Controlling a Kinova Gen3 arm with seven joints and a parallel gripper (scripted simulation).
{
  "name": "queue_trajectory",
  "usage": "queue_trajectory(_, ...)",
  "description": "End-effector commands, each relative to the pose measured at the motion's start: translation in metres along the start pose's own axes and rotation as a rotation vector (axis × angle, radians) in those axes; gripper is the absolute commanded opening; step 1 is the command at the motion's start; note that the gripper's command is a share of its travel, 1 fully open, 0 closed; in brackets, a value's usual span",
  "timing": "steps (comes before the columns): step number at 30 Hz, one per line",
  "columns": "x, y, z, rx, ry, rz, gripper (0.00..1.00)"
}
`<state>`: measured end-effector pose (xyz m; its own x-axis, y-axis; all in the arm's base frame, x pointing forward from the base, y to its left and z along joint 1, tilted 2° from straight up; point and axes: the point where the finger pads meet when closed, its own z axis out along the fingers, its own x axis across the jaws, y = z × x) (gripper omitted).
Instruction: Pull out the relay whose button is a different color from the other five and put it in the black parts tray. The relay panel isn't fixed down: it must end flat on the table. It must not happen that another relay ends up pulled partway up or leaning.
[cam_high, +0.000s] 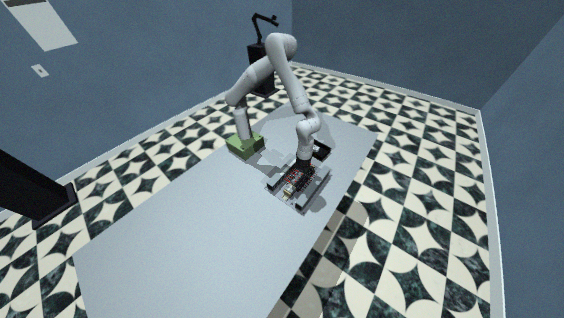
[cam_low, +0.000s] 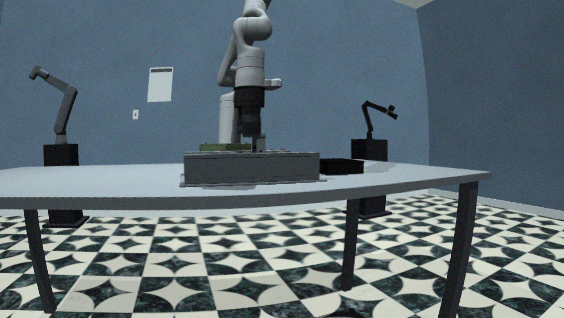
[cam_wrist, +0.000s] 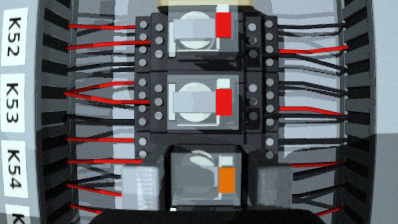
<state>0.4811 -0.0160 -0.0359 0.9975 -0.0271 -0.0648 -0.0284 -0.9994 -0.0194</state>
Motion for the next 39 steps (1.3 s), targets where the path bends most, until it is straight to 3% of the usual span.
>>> queue_trajectory(1, 0.0009, 0.0000, -0.0009, 0.000, -0.002, 0.000, 0.00)
queue_trajectory(39, 0.0026, 0.0000, -0.0012, 0.000, -0.063, 0.000, 0.00)
